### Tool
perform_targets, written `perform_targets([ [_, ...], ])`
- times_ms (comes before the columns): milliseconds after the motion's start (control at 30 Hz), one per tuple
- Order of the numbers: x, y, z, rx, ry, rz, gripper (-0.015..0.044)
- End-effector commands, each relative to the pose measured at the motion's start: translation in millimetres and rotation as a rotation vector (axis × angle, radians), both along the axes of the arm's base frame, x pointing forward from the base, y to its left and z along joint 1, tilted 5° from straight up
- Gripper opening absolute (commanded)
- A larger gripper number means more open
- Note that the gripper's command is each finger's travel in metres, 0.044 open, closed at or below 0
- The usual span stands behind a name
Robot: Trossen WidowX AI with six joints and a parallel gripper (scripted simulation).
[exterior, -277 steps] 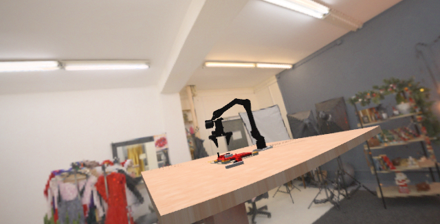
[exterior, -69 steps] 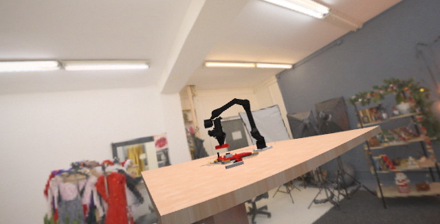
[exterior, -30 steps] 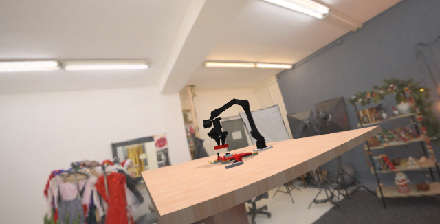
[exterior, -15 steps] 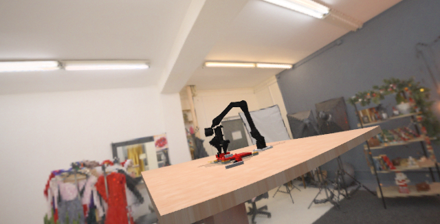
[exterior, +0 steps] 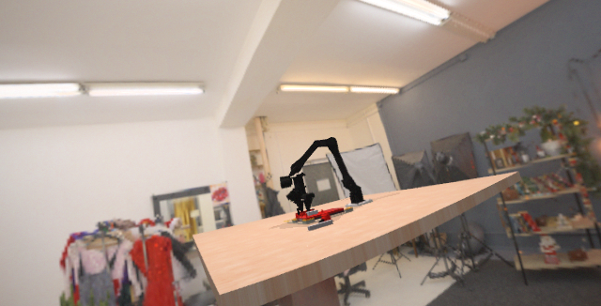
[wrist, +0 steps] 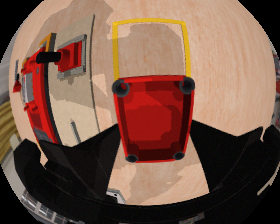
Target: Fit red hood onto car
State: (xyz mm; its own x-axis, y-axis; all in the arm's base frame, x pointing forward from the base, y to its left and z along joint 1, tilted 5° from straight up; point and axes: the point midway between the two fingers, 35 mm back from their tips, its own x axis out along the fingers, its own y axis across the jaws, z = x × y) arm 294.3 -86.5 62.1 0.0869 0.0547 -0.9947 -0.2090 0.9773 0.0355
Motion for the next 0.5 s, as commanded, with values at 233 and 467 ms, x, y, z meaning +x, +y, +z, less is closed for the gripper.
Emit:
perform_targets([
  [233,0.1,-0.1,0.2,0.000,0.000,0.000,0.0315],
  [467,0.1,-0.1,0.2,0.000,0.000,0.000,0.0440],
])
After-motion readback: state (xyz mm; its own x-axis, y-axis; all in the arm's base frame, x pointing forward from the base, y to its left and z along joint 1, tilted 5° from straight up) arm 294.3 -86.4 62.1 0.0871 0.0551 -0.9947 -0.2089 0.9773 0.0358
